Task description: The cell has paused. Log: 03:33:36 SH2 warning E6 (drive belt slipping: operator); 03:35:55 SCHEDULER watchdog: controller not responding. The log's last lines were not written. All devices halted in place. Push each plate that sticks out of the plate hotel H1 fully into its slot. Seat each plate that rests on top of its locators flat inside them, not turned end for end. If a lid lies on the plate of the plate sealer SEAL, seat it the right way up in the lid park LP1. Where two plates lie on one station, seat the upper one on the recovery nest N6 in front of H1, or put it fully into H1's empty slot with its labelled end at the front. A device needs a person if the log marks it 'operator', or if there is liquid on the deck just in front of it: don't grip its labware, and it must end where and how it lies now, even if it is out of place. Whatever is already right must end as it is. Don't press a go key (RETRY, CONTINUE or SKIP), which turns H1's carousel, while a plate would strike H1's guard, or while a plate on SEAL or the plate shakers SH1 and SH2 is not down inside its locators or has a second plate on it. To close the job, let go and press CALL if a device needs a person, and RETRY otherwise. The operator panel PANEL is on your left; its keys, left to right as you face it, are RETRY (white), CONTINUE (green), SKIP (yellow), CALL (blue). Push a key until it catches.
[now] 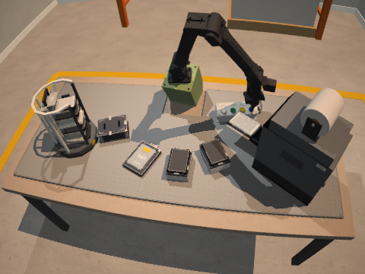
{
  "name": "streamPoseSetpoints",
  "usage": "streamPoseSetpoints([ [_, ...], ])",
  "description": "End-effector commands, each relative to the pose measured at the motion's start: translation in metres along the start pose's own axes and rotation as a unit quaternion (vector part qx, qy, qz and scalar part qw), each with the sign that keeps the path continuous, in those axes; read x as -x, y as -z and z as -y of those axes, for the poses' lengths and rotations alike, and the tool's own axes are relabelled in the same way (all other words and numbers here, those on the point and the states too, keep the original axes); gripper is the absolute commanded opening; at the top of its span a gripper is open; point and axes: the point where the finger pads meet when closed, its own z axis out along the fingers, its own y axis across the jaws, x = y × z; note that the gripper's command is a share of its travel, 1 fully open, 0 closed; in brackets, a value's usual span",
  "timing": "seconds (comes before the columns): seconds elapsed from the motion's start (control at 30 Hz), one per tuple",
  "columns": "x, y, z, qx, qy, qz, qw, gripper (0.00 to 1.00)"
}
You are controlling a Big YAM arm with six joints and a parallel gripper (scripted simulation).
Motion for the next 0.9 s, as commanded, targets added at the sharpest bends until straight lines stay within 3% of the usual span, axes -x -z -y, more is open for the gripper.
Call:
streamPoseSetpoints([
  [0.0, 0.0033, -0.0164, -0.0089, 0.013, 0.002, 0.005, 1.0, 0.0],
  [0.87, 0.0066, -0.0236, -0.0117, 0.013, 0.002, 0.005, 1.0, 0.0],
])
